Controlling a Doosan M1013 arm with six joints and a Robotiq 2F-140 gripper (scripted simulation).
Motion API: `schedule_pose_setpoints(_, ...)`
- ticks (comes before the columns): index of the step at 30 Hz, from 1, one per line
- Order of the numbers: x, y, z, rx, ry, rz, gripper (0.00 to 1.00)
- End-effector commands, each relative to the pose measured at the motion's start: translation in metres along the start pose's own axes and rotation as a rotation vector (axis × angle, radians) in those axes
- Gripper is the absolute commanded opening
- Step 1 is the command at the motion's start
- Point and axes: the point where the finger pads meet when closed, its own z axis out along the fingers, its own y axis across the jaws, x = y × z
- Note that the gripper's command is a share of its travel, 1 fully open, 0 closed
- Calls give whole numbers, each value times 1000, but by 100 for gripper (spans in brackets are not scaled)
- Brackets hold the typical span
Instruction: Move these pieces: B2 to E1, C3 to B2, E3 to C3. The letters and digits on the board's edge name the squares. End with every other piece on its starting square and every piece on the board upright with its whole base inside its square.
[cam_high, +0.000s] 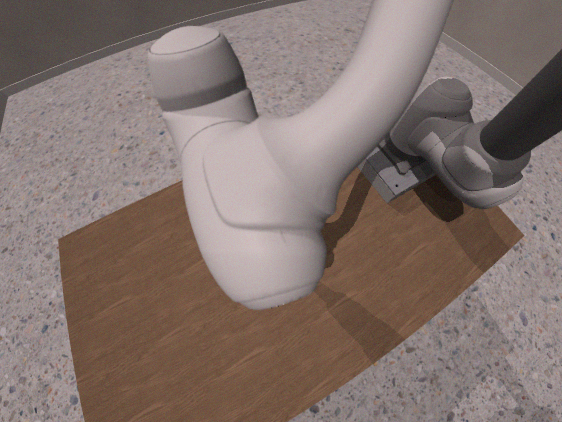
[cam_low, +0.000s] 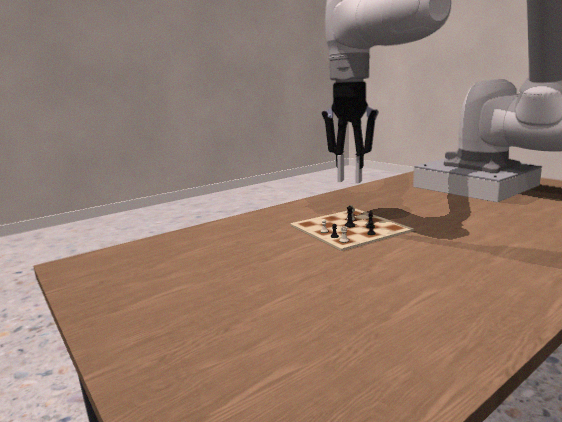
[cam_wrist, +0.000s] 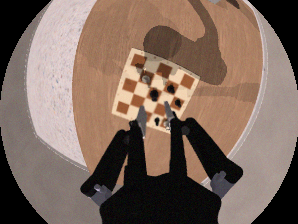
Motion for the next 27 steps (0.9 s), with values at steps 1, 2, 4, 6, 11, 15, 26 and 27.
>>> schedule_pose_setpoints(1,0,0,0,0,0,0,25)
schedule_pose_setpoints(2,0,0,0,0,0,0,25)
schedule_pose_setpoints(4,0,0,1,0,0,0,25)
schedule_pose_setpoints(6,0,0,2,0,0,0,25)
schedule_pose_setpoints(11,0,0,4,0,0,0,25)
schedule_pose_setpoints(15,0,0,8,0,0,0,25)
schedule_pose_setpoints(26,0,0,20,0,0,0,25)
schedule_pose_setpoints(27,0,0,22,0,0,0,25)
